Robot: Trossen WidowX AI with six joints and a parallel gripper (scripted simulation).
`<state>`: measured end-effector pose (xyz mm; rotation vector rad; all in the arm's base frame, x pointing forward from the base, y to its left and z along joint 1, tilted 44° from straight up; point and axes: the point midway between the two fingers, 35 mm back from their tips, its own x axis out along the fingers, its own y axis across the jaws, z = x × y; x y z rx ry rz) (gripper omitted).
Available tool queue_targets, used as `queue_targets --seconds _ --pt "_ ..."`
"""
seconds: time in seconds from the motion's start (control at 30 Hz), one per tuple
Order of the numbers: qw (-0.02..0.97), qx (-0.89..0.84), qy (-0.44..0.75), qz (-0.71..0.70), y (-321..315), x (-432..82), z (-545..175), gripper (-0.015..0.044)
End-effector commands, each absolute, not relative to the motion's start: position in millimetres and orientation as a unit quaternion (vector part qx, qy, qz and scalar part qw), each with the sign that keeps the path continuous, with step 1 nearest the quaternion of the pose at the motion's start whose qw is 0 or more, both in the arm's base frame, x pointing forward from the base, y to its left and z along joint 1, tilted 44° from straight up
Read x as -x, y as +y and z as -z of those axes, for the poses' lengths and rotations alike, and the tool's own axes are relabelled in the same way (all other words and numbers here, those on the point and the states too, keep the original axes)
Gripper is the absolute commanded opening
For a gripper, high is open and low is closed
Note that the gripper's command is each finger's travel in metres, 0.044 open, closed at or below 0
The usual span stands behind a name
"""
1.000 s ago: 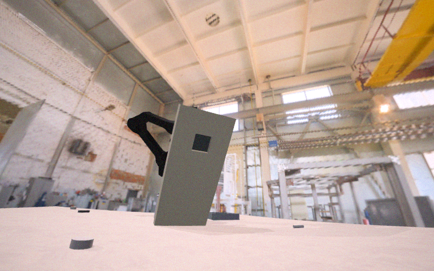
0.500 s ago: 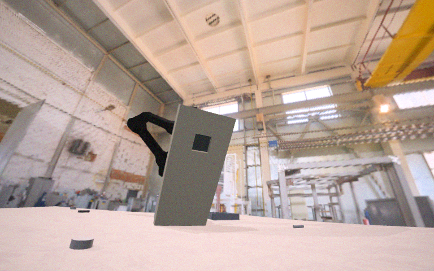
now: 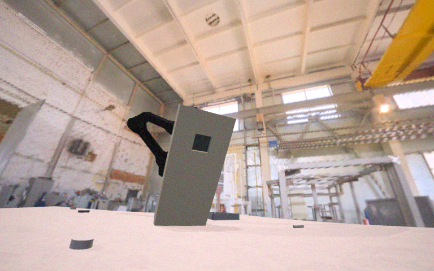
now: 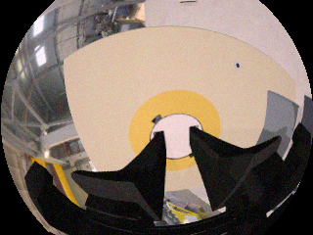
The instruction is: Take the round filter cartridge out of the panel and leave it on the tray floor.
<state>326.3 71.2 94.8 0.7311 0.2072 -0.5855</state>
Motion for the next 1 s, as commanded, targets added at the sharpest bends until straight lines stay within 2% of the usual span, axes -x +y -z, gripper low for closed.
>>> queue_targets --seconds 0.0,0.97 --pt "0.855 -0.424 0.082 0.288 70.1 -330.0 -93.3 0.0000" --pt "0.561 -0.772 -0.061 0.293 70.6 -329.1 -93.7 0.0000"
